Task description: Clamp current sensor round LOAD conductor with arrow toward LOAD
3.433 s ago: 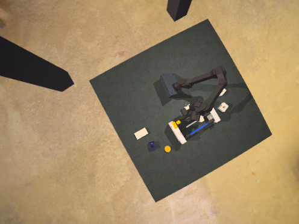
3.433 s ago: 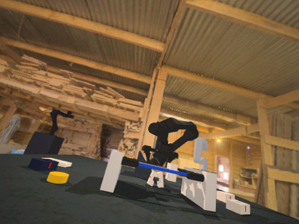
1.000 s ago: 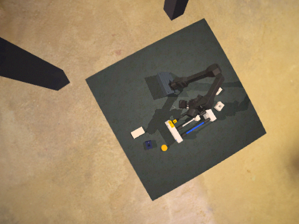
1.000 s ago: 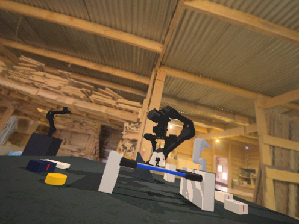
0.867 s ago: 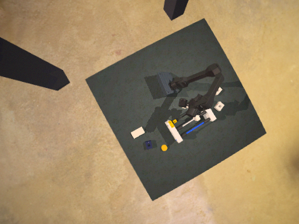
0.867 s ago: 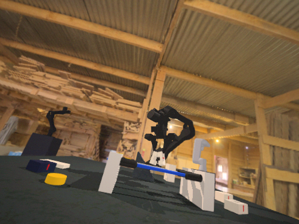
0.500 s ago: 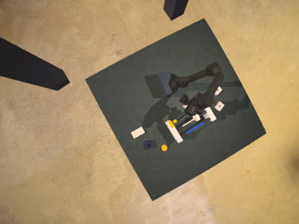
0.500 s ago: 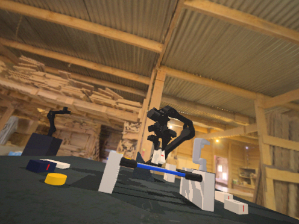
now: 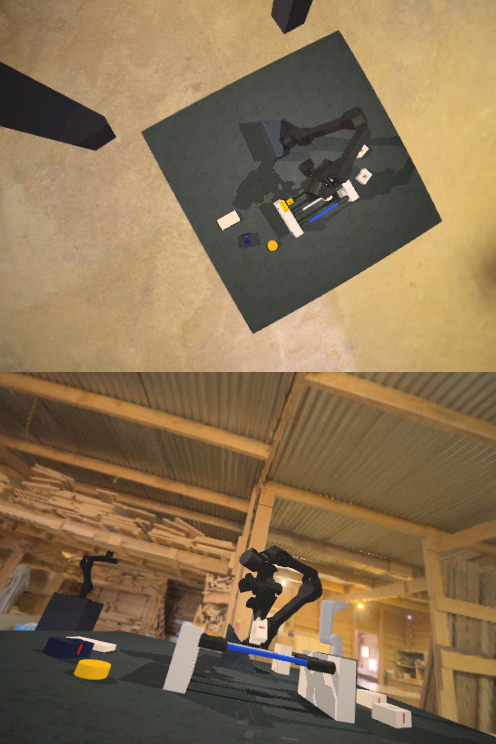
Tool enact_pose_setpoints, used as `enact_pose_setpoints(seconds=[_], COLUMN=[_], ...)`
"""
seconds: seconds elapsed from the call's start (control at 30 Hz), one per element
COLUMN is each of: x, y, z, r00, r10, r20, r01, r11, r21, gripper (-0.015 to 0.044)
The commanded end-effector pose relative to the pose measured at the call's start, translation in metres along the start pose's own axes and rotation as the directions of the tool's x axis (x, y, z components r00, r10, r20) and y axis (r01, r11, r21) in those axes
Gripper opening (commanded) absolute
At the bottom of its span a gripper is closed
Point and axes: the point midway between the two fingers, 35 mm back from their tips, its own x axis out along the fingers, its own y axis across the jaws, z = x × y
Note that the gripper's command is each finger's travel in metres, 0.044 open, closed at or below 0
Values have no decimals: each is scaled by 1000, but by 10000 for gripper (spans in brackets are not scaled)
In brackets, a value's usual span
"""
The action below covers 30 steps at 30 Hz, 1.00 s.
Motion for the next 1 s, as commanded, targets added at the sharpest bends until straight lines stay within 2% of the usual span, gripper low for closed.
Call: enact_pose_setpoints(seconds=[0.0,0.97], x=[1,44], y=[7,9], z=[6,6], r00=[1000,1000], r10=[18,19], r20=[2,3], r01=[-18,-20], r11=[997,997], r21=[72,71], gripper=[0,0])
